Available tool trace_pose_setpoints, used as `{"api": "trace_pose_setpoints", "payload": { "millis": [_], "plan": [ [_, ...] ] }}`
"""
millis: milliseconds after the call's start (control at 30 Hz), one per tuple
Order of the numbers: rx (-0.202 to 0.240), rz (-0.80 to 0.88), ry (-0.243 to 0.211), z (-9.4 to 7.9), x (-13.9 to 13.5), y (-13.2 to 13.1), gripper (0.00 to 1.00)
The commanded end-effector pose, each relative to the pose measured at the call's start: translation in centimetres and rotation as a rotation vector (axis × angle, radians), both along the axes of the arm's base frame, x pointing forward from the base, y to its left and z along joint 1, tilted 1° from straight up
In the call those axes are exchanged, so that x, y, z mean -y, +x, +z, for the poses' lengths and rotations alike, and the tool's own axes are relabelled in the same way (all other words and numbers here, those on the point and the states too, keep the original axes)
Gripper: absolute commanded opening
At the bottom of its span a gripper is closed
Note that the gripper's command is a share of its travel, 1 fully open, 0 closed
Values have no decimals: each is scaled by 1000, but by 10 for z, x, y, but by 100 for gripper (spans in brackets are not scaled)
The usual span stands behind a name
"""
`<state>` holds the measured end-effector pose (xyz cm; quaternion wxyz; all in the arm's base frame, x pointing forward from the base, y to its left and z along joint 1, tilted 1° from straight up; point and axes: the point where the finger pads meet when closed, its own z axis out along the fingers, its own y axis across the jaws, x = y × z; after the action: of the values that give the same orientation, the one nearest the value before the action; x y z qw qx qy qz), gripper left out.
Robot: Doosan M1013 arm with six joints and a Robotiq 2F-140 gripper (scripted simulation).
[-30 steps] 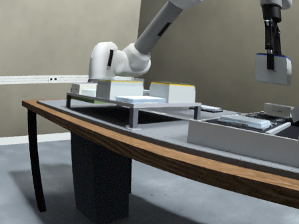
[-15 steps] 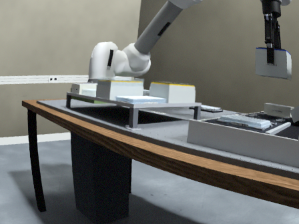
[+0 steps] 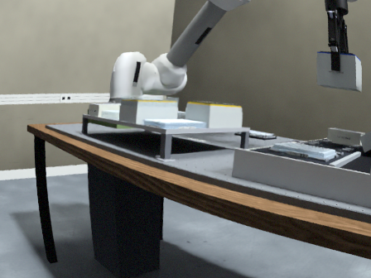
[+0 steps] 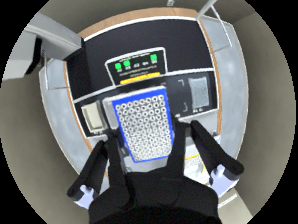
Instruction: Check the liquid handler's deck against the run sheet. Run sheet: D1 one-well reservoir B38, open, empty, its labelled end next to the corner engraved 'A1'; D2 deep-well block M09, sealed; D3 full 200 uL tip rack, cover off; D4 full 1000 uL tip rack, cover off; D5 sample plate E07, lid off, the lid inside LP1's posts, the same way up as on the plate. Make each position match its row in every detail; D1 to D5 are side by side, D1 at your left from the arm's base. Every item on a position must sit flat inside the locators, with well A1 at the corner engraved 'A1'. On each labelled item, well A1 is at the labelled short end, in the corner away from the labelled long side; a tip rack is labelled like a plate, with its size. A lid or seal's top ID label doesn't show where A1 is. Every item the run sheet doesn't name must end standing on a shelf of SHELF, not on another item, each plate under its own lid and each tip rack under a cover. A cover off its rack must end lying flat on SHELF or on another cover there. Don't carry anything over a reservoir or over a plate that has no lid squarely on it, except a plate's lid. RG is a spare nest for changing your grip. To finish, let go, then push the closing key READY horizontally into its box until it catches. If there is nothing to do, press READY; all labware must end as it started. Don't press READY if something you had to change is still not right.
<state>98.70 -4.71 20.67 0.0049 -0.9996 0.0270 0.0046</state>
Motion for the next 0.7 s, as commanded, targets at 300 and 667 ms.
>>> {"api": "trace_pose_setpoints", "payload": {
  "millis": [300, 667],
  "plan": [
    [3, -4, 2, 29, -1, 0, 10],
    [3, -4, 2, 44, 0, 0, 10]
  ]
}}
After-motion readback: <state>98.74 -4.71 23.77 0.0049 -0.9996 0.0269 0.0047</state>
